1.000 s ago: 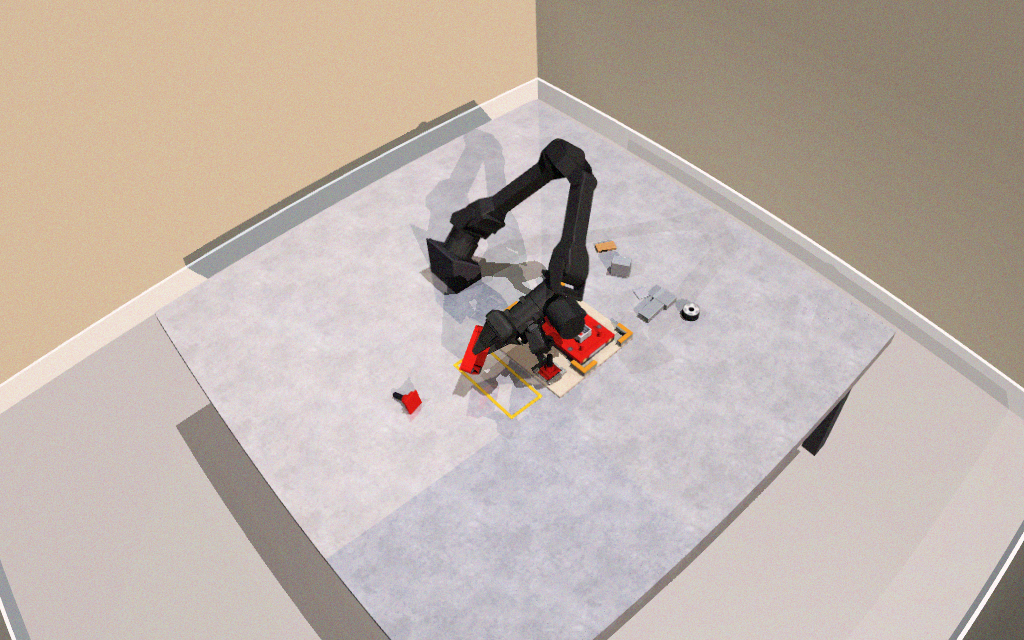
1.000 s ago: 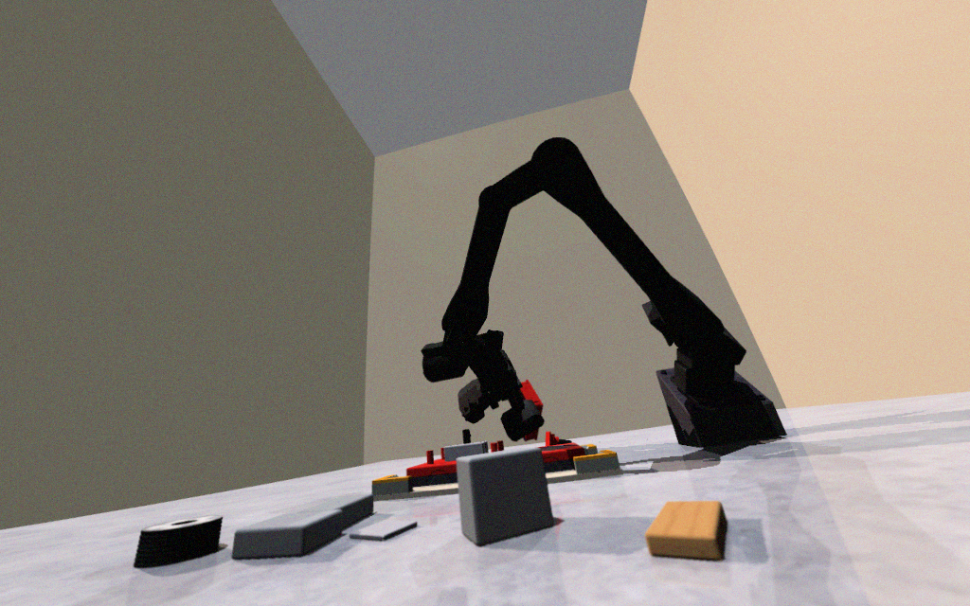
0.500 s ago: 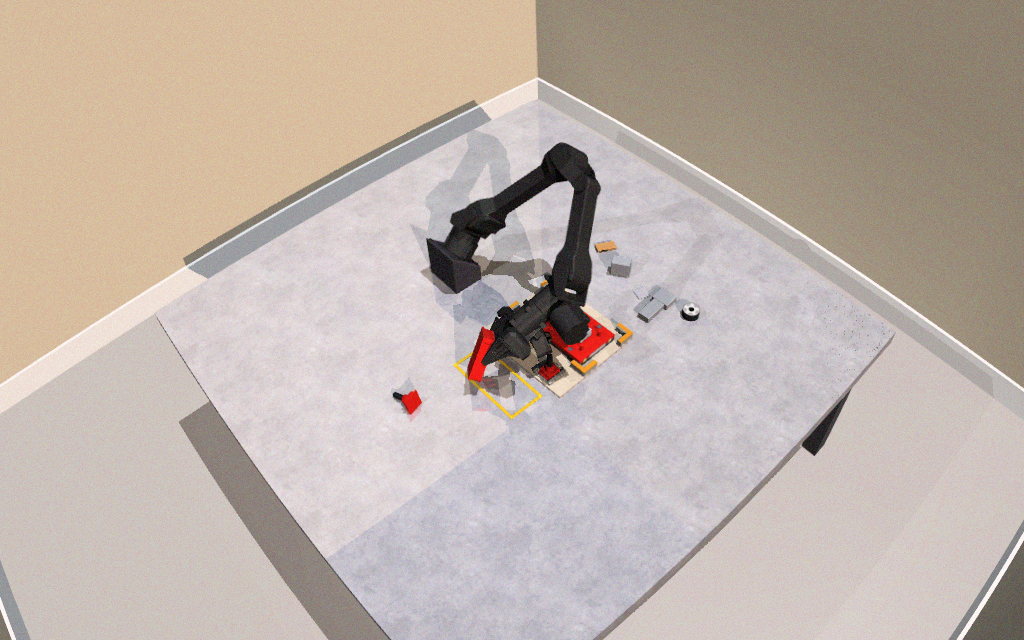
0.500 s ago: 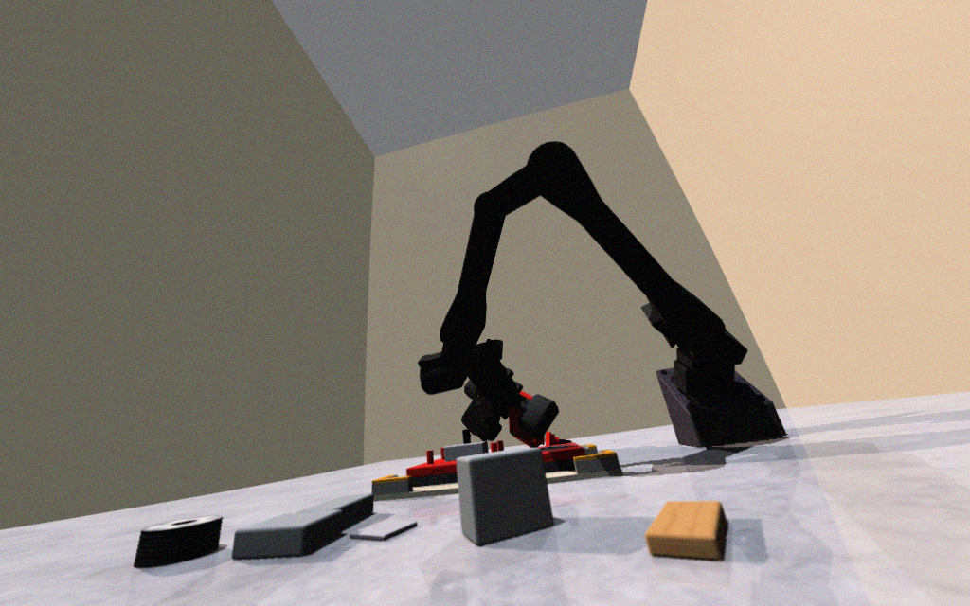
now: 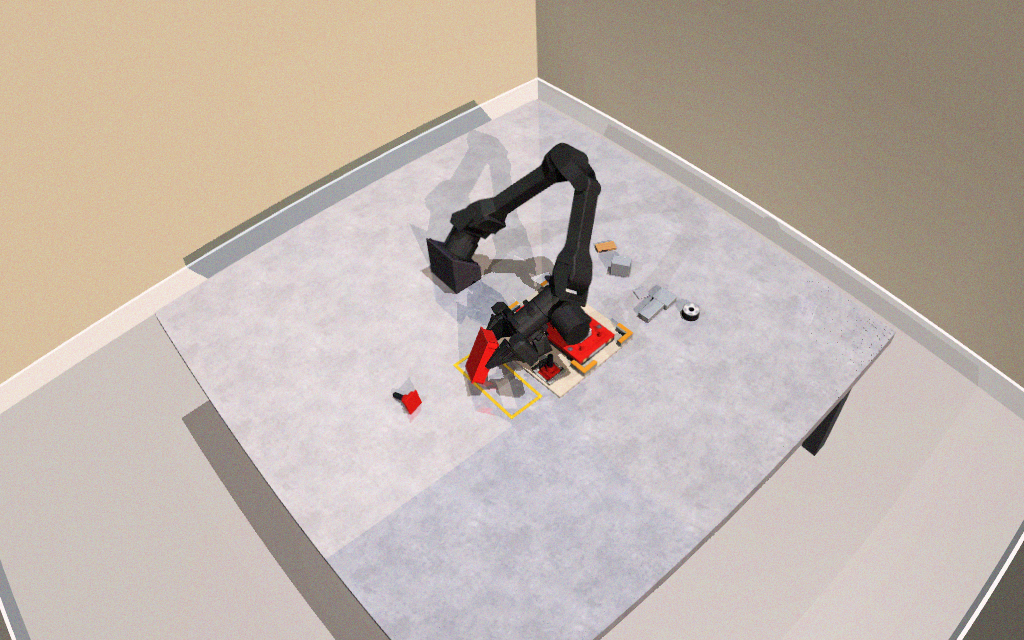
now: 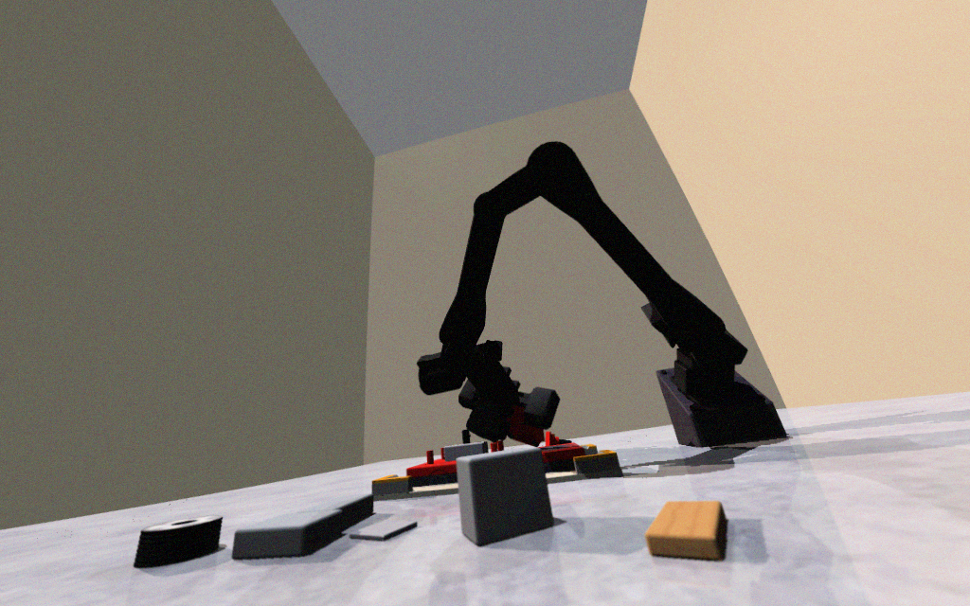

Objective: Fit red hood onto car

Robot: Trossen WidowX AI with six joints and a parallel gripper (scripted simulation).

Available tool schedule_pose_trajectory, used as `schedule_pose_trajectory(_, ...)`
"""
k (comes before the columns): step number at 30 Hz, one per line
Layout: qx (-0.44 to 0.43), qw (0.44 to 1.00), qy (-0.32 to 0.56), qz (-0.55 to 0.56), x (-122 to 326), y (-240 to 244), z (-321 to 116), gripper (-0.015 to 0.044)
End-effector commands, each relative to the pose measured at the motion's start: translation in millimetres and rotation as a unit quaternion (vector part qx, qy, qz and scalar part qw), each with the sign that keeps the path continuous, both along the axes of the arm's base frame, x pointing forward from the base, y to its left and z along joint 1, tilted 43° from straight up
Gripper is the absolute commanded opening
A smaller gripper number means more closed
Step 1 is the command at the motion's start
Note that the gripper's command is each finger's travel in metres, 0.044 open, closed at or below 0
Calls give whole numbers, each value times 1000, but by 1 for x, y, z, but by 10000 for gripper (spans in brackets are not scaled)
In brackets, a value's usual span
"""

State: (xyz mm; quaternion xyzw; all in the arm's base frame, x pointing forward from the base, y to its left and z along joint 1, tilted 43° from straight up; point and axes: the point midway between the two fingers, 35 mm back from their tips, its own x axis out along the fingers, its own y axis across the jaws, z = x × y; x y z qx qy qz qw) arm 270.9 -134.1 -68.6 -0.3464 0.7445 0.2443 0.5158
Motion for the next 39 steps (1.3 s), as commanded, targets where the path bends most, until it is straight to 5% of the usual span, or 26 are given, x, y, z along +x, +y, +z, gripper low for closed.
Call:
schedule_pose_trajectory(1, 0, 1000, 1, 1, 0, 0, -1, 53)
schedule_pose_trajectory(16, 0, 1000, 1, 1, 0, 0, -1, 440)
schedule_pose_trajectory(22, 12, 999, 12, 39, 4, -1, 9, 440)
schedule_pose_trajectory(32, 49, 983, 47, 168, 21, -5, 116, 440)
schedule_pose_trajectory(39, 40, 988, 43, 140, 19, -5, 91, 440)
